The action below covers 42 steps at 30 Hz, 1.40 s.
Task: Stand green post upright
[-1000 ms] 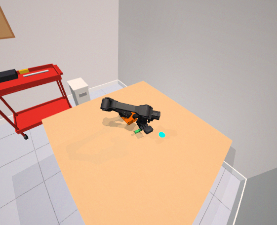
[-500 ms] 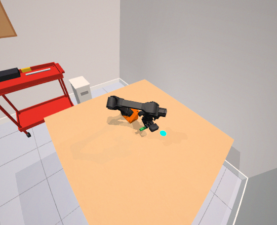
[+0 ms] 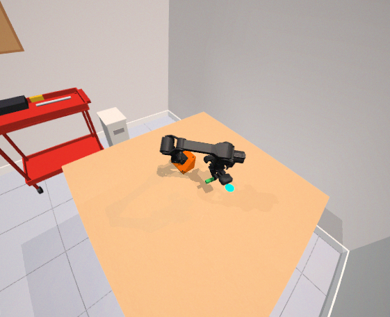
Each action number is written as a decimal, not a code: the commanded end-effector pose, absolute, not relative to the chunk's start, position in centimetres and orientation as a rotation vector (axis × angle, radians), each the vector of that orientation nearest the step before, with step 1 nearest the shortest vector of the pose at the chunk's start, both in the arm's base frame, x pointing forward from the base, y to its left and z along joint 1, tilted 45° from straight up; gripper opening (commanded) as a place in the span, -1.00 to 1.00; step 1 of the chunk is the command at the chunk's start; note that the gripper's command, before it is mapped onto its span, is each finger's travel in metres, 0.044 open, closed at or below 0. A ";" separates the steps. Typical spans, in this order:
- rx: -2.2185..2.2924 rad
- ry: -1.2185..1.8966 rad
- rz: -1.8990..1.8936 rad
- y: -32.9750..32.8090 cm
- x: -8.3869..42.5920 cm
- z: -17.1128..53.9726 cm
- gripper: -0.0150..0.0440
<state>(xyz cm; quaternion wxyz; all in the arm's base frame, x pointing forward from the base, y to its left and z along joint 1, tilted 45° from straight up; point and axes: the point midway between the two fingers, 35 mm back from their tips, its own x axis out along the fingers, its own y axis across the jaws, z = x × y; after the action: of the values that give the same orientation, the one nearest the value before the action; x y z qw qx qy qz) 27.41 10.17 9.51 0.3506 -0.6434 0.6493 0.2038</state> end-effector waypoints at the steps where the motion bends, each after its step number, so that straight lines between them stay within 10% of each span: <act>1: -1.656 1.692 0.517 10.9 27.9 8.8 -0.42; 42: -1.550 1.684 0.388 19.8 32.4 0.5 -0.42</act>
<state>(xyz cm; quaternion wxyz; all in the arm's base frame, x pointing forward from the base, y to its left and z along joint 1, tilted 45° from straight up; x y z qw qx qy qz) 32.34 19.54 1.31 0.4002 -0.6154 0.6607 0.1568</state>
